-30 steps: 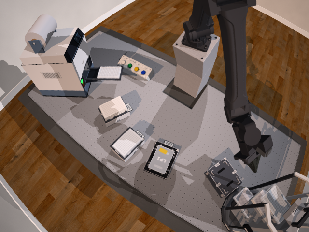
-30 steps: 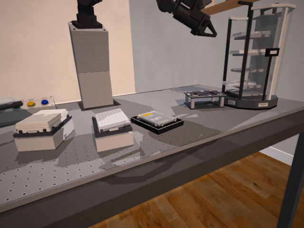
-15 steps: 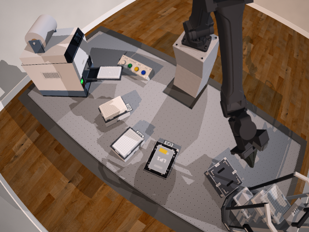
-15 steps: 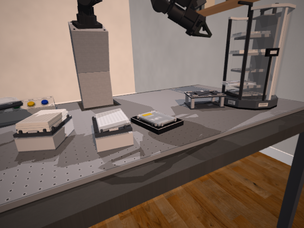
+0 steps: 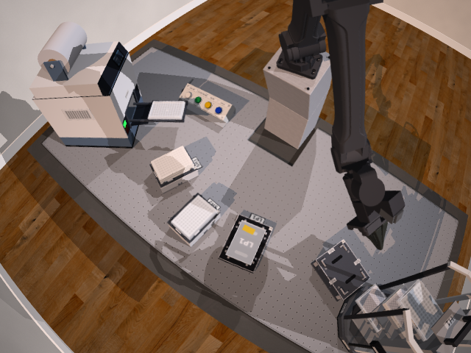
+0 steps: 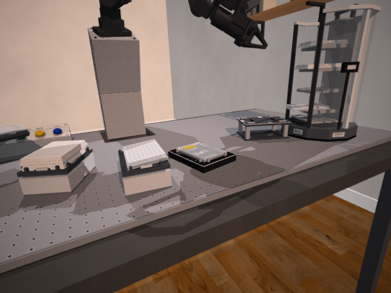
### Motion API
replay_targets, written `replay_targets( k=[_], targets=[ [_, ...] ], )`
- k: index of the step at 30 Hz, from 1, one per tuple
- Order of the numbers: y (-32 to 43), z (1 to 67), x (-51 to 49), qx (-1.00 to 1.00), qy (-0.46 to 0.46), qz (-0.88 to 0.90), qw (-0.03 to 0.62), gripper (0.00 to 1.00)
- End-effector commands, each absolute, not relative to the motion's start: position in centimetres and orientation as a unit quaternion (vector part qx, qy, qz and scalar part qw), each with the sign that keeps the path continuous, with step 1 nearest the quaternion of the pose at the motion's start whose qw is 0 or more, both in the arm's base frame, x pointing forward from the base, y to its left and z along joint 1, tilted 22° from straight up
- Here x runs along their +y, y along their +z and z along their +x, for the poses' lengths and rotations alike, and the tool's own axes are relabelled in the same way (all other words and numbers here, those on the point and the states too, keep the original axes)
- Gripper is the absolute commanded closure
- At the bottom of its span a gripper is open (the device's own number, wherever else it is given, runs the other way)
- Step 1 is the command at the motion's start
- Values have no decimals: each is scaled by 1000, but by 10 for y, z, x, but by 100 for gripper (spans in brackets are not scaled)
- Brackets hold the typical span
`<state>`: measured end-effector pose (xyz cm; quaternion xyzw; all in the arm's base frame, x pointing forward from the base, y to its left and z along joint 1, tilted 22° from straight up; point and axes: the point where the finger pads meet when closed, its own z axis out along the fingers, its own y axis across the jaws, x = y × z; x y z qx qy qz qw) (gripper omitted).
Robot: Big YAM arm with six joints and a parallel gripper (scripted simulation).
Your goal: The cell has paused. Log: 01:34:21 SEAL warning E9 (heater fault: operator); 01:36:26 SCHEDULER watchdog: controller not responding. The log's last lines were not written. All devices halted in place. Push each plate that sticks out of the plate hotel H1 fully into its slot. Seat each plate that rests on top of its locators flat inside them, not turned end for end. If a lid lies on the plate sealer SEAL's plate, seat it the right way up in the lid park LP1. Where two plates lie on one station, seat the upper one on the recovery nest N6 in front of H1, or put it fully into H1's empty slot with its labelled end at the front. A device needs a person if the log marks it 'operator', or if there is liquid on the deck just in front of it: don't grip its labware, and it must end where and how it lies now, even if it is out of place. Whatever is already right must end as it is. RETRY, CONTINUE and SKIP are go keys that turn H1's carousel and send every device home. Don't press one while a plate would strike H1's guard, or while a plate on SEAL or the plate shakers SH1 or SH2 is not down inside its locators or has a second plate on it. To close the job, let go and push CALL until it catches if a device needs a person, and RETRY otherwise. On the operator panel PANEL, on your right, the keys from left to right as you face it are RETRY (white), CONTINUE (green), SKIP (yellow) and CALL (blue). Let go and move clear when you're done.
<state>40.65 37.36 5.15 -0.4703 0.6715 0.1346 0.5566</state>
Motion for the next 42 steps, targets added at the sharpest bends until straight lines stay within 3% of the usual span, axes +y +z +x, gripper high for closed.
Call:
replay_targets(
  k=[1, 35, 42],
  targets=[
    [44, 423, 374, 665, 129, -467, 568, 100],
    [-100, 471, 369, 667, 130, -473, 561, 100],
    [-78, 474, 377, 657, 133, -470, 574, 100]
  ],
)
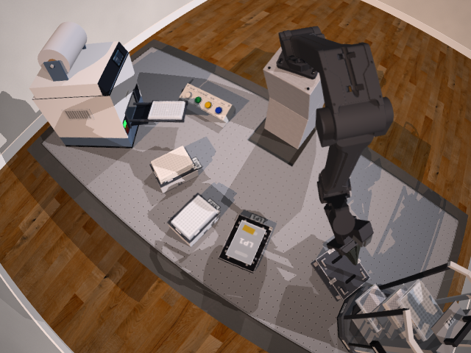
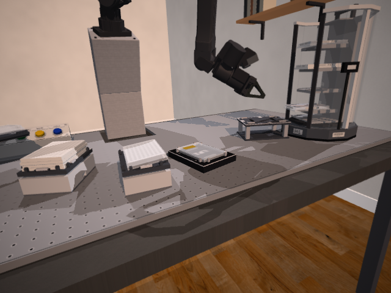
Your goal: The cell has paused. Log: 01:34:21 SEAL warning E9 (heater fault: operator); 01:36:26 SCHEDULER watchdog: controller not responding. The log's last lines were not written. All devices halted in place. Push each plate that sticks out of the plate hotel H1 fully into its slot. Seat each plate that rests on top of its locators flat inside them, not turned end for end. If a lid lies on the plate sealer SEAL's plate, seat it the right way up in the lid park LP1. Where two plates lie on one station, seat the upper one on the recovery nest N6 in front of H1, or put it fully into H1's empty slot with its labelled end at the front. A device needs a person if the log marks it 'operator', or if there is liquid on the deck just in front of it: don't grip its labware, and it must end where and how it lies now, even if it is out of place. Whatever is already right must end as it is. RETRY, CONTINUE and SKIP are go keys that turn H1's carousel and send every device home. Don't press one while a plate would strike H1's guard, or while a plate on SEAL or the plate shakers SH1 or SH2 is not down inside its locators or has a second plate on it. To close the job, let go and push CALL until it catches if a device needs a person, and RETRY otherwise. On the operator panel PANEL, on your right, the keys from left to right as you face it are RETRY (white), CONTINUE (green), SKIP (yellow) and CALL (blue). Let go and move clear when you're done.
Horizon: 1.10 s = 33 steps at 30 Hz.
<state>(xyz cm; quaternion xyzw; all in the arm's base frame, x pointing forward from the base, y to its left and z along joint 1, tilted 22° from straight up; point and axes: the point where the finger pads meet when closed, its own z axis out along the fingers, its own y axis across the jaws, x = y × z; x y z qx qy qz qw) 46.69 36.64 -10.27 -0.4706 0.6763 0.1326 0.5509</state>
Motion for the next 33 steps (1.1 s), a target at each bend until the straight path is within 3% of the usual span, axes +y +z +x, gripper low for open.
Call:
replay_targets(
  k=[1, 4, 17, 21, 33],
  targets=[
    [-79, 474, 377, 658, 133, -470, 573, 100],
    [-113, 469, 378, 674, 135, -478, 547, 100],
    [-148, 502, 405, 675, 137, -475, 548, 100],
    [-120, 514, 407, 663, 135, -467, 569, 100],
    [-144, 515, 410, 679, 135, -468, 550, 100]
  ],
)
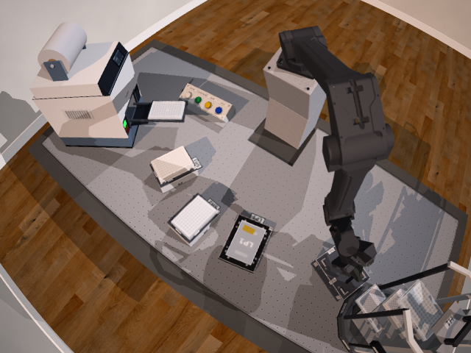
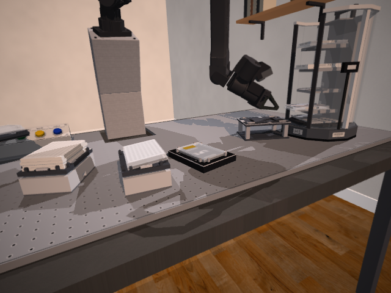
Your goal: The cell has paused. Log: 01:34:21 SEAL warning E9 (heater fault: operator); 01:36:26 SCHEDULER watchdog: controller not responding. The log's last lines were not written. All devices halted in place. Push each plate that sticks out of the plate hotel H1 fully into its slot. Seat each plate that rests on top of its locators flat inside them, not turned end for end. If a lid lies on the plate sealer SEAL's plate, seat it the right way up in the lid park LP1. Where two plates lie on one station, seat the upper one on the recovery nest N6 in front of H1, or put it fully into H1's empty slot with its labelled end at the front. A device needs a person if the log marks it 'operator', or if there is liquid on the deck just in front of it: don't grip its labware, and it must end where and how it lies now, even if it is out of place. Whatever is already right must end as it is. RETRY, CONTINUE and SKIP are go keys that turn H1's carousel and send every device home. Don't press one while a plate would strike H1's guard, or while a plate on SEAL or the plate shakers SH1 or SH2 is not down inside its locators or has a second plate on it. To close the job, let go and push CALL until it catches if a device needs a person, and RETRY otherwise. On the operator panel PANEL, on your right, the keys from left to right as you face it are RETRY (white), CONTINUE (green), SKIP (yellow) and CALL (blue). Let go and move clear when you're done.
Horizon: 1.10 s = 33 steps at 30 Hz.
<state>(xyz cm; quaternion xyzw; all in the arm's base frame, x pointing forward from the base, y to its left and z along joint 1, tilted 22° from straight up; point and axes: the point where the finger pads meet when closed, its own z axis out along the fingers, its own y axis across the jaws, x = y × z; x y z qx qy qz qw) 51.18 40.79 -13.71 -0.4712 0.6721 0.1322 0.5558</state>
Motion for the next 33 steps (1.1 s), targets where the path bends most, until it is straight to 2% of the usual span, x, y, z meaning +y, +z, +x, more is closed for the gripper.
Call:
replay_targets(
  k=[1, 33],
  targets=[
    [-143, 512, 415, 676, 137, -470, 550, 100],
    [-125, 535, 444, 668, 134, -469, 562, 100]
  ],
)
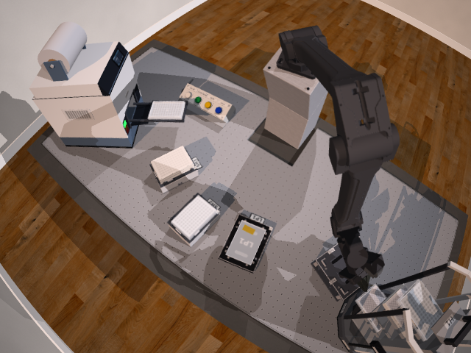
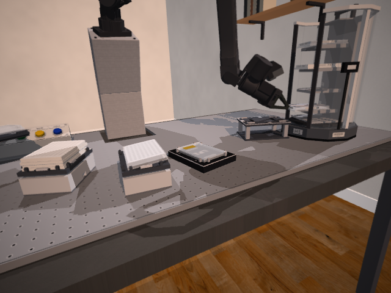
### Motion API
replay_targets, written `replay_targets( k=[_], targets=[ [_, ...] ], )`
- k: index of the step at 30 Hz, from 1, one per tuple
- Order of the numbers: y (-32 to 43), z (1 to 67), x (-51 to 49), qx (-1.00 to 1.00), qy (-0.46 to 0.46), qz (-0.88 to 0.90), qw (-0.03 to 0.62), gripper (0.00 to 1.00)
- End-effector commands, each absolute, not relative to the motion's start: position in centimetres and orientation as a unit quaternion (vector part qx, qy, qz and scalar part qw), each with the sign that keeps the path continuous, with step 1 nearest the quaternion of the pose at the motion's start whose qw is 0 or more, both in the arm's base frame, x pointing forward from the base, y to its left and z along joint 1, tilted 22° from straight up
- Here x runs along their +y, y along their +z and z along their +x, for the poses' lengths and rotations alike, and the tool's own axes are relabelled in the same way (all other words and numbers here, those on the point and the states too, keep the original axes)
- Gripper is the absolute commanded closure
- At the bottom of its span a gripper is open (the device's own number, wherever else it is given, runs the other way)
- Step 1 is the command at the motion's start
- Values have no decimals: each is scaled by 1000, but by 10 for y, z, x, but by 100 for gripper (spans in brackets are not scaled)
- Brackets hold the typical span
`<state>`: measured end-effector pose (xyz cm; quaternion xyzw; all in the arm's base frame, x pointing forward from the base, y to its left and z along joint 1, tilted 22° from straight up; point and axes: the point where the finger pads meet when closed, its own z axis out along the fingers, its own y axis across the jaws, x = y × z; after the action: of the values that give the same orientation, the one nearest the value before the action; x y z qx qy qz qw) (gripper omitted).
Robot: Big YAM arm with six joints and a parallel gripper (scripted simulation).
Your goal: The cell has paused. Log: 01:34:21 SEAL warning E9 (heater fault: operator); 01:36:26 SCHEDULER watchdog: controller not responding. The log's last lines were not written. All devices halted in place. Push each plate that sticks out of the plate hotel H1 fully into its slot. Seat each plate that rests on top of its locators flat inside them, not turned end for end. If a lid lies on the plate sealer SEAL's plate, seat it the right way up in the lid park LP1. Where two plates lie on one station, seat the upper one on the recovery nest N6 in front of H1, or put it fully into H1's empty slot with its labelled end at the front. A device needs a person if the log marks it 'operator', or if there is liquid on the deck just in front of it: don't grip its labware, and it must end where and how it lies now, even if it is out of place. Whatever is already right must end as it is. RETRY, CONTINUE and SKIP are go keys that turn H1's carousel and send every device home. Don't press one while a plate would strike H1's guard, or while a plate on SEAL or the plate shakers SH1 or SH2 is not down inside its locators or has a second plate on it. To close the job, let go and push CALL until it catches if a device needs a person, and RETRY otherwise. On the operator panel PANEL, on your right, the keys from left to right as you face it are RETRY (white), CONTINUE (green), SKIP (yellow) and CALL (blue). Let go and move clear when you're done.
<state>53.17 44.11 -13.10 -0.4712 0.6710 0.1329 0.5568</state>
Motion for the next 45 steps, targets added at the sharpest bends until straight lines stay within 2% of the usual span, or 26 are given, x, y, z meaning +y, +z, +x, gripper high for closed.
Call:
replay_targets(
  k=[1, 45],
  targets=[
    [-125, 535, 444, 668, 134, -469, 562, 100],
    [-132, 540, 465, 673, 138, -471, 553, 100]
  ],
)
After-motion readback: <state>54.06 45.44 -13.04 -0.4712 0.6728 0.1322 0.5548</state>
